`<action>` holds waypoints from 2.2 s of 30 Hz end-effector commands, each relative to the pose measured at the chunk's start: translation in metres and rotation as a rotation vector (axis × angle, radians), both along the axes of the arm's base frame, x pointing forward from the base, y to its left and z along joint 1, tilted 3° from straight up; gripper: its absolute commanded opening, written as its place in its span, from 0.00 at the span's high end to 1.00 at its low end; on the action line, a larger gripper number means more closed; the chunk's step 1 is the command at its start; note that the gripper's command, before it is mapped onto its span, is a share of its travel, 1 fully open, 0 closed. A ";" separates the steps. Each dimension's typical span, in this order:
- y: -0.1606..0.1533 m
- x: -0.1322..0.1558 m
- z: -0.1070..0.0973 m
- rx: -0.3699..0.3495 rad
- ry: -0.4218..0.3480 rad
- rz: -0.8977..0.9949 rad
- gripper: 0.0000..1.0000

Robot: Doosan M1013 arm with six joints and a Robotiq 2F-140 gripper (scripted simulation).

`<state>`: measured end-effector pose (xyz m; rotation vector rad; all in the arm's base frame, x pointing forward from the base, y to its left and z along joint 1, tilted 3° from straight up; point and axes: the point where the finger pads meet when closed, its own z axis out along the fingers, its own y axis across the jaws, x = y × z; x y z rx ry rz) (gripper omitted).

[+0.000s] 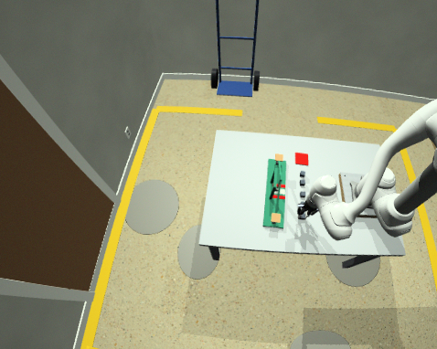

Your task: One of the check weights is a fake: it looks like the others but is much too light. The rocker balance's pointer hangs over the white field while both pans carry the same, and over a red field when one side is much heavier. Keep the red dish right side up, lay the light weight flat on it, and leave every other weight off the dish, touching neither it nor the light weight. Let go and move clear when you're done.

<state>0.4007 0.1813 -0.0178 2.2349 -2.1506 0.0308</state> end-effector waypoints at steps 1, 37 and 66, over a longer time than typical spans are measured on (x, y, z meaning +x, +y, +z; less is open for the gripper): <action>0.000 0.000 0.006 0.000 0.000 0.000 0.76; 0.010 0.000 0.078 0.000 0.000 -0.012 0.76; 0.066 0.064 0.157 0.000 0.000 -0.012 0.76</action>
